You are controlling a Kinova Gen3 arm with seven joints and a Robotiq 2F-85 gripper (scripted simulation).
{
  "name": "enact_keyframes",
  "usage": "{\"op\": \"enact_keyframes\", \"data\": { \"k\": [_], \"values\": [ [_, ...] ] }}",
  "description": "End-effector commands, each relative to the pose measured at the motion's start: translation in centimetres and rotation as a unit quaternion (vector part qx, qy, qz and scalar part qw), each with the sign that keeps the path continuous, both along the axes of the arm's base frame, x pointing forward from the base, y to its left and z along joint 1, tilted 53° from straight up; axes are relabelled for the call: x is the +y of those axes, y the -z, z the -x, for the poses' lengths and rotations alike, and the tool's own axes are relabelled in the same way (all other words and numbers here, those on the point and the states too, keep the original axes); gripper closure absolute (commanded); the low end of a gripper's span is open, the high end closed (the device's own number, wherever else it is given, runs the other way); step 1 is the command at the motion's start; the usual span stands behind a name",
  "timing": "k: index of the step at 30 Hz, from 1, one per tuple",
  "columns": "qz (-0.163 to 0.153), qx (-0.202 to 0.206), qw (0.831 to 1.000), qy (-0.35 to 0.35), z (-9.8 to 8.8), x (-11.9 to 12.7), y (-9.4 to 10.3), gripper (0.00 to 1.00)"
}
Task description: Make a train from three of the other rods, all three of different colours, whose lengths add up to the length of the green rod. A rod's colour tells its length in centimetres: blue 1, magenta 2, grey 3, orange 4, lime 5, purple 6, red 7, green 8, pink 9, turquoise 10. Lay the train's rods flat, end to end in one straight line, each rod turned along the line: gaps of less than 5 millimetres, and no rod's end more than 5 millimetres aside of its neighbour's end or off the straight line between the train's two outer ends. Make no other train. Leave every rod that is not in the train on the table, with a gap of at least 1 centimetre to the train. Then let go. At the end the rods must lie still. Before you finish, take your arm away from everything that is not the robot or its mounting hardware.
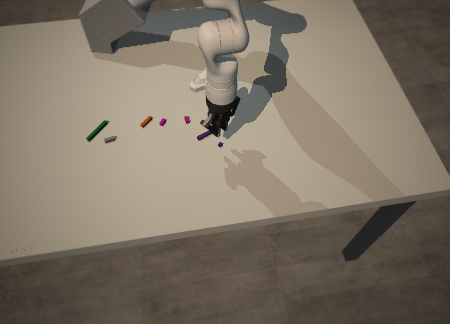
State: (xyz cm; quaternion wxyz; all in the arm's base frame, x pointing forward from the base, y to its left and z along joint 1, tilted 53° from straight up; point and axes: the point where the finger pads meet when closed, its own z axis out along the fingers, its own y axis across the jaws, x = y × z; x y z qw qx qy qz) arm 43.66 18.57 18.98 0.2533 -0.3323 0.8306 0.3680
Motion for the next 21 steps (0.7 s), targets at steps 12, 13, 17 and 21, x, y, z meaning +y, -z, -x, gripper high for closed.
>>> {"op": "enact_keyframes", "data": {
  "k": [12,13,17,21],
  "values": [
    [0.001,-0.013,1.0,-0.008,-0.4,0.7,0.5,0.76],
    [0.001,-0.013,1.0,-0.009,-0.4,0.8,0.6,0.76],
    [0.001,-0.013,1.0,-0.009,-0.4,1.3,0.9,0.76],
    [0.001,-0.012,1.0,-0.009,-0.5,1.7,1.2,0.76]
  ]
}}
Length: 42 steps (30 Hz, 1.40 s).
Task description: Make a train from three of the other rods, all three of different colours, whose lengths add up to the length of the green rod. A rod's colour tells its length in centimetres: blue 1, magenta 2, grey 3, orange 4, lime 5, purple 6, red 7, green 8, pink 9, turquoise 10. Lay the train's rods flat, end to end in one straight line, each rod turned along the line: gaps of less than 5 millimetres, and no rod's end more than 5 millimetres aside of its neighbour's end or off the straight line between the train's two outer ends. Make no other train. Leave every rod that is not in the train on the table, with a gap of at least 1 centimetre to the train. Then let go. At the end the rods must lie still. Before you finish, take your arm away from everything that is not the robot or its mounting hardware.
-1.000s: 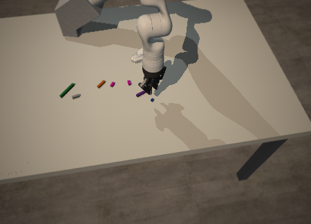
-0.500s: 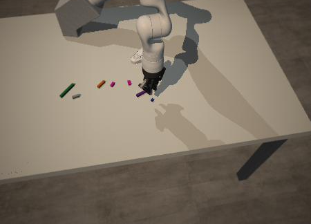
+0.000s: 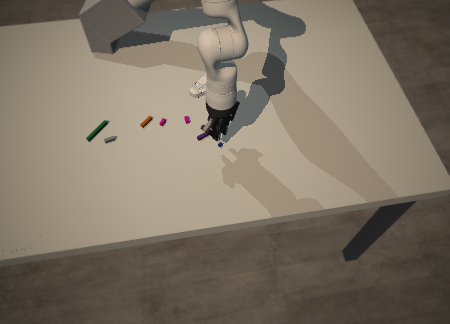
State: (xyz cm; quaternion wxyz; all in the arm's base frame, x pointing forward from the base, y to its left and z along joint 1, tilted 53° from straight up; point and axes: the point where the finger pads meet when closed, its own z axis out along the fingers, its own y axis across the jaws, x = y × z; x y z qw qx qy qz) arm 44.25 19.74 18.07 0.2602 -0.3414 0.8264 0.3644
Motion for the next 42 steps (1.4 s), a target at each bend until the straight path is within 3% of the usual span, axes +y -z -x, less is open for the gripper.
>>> {"op": "enact_keyframes", "data": {
  "k": [1,16,42],
  "values": [
    [-0.001,-0.001,1.0,-0.004,0.1,0.5,0.3,0.76],
    [0.0,-0.001,1.0,-0.003,-0.2,2.3,1.6,0.76],
    [0.0,-0.001,1.0,-0.003,-0.4,2.9,2.1,0.76]
  ]
}}
